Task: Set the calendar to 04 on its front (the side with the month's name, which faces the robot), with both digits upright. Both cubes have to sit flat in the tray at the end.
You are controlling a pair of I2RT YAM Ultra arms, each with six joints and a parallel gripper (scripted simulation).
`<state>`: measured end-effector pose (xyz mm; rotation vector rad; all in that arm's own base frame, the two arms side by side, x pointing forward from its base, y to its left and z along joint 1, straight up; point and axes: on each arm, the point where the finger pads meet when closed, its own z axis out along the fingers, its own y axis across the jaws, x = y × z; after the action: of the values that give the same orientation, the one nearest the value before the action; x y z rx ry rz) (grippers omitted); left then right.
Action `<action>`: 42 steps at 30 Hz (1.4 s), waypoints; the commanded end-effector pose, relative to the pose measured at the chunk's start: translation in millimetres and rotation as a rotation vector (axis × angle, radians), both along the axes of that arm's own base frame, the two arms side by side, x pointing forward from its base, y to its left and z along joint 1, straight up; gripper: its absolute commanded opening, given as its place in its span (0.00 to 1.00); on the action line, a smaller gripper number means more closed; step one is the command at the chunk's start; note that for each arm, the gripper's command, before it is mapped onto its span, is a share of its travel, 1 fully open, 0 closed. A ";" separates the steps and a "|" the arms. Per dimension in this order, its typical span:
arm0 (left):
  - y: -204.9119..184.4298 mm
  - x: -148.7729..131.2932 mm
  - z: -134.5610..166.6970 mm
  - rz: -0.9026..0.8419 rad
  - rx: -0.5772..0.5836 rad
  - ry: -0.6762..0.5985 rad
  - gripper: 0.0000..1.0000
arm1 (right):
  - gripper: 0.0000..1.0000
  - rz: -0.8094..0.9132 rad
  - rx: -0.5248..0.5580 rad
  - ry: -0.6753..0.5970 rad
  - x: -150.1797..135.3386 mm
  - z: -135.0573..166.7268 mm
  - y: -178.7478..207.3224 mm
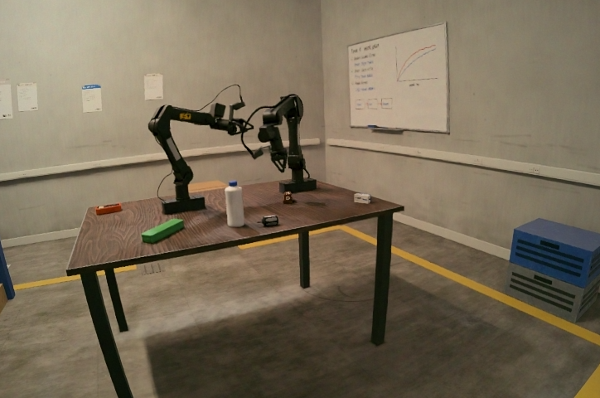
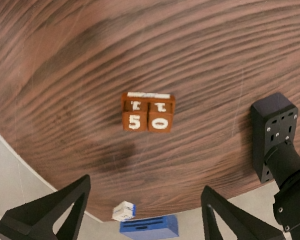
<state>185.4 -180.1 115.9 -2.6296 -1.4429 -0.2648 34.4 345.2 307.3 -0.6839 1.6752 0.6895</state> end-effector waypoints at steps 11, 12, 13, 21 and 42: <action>-11.0 0.8 4.4 -0.048 -0.010 0.009 1.00 | 1.00 -0.079 0.078 0.019 2.7 14.0 2.0; -11.0 0.8 4.4 -0.048 -0.010 0.009 1.00 | 1.00 -0.079 0.078 0.019 2.7 14.0 2.0; -11.0 0.8 4.4 -0.048 -0.010 0.009 1.00 | 1.00 -0.079 0.078 0.019 2.7 14.0 2.0; -12.4 4.6 -10.5 0.288 -0.108 -0.039 0.55 | 1.00 -0.079 0.078 0.019 2.7 14.0 2.0; 2.3 5.6 -58.1 1.127 -0.235 -0.083 0.55 | 1.00 -0.079 0.078 0.019 2.7 14.0 2.0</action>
<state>184.2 -170.0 53.2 -1.7227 -2.5354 -0.1206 35.8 348.0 300.1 -0.6257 1.6791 0.6500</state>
